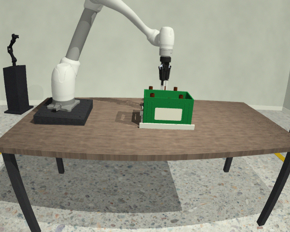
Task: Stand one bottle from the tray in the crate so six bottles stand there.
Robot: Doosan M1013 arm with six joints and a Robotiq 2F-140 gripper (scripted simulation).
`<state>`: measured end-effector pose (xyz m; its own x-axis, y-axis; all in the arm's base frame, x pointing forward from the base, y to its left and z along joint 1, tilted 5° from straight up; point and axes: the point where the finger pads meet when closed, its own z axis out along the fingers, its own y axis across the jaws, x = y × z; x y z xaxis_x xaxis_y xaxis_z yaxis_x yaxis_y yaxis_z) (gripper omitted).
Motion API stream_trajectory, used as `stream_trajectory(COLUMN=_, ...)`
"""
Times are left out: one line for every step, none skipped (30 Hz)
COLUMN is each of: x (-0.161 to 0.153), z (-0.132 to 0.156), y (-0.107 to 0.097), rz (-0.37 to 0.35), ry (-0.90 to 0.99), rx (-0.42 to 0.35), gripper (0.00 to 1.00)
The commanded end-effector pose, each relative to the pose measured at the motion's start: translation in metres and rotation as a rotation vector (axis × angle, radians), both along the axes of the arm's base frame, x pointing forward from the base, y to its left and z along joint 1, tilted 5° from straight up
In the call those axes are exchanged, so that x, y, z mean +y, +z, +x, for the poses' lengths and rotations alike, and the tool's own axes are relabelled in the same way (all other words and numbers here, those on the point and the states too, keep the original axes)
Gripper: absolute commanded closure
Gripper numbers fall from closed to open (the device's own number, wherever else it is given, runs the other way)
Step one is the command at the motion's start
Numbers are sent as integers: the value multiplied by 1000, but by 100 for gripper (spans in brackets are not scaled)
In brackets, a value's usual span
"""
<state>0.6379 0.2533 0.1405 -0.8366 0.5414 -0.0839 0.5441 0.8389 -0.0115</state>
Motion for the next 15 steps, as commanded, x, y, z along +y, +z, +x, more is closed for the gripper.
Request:
stream_trajectory(x=0, z=0, y=2, rz=0, ry=0, rx=0, gripper=100)
stream_trajectory(x=0, z=0, y=3, rz=0, ry=0, rx=0, gripper=100)
stream_trajectory(x=0, z=0, y=4, rz=0, ry=0, rx=0, gripper=100)
stream_trajectory(x=0, z=0, y=5, rz=0, ry=0, rx=0, gripper=100)
stream_trajectory(x=0, z=0, y=6, rz=0, ry=0, rx=0, gripper=100)
stream_trajectory(x=0, z=0, y=7, rz=0, ry=0, rx=0, gripper=100)
stream_trajectory(x=0, z=0, y=8, rz=0, ry=0, rx=0, gripper=100)
stream_trajectory(x=0, z=0, y=9, rz=0, ry=0, rx=0, gripper=100)
stream_trajectory(x=0, z=0, y=10, rz=0, ry=0, rx=0, gripper=100)
stream_trajectory(x=0, z=0, y=11, rz=0, ry=0, rx=0, gripper=100)
stream_trajectory(x=0, z=-1, y=13, rz=0, ry=0, rx=0, gripper=100)
stream_trajectory(x=0, z=-1, y=14, rz=0, ry=0, rx=0, gripper=100)
stream_trajectory(x=0, z=-1, y=15, rz=0, ry=0, rx=0, gripper=100)
stream_trajectory(x=0, z=-1, y=15, rz=0, ry=0, rx=0, gripper=100)
stream_trajectory(x=0, z=-1, y=15, rz=0, ry=0, rx=0, gripper=100)
